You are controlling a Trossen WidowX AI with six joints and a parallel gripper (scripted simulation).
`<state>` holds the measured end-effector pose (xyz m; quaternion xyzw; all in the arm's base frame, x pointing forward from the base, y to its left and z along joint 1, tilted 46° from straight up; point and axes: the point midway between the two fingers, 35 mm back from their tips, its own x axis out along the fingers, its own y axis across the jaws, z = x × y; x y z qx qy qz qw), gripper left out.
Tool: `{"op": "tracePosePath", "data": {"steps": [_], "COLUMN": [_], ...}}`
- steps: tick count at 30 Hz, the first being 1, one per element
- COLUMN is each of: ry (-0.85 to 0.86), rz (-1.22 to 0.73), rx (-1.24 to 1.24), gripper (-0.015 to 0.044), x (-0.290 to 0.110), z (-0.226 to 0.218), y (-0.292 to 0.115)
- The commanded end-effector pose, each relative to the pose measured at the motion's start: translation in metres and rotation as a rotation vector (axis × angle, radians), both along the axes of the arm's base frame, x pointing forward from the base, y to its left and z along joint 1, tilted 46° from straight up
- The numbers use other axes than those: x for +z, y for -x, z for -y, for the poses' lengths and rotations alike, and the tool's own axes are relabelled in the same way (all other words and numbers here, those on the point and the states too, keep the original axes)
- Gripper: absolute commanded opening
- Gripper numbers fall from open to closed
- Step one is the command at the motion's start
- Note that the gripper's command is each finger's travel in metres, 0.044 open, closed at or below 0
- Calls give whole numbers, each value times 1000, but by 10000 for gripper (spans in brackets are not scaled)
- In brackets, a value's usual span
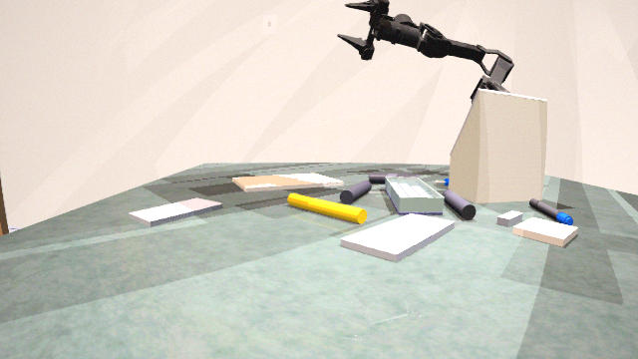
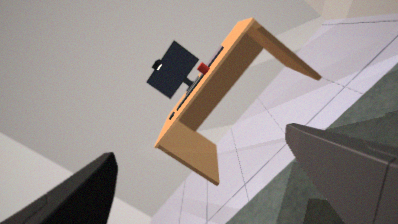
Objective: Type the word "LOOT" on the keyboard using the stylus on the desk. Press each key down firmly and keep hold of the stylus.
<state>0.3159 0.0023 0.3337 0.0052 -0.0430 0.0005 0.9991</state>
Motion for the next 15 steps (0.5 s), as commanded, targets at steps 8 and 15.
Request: {"op": "tracePosePath", "data": {"steps": [8,15], "ry": [-82,-56], "rz": [-286,-677], "rx": [-19,-180], "gripper": [230,46], "x": [-73,-185], "z": [-13,-11], "y": [-37,-62]}}
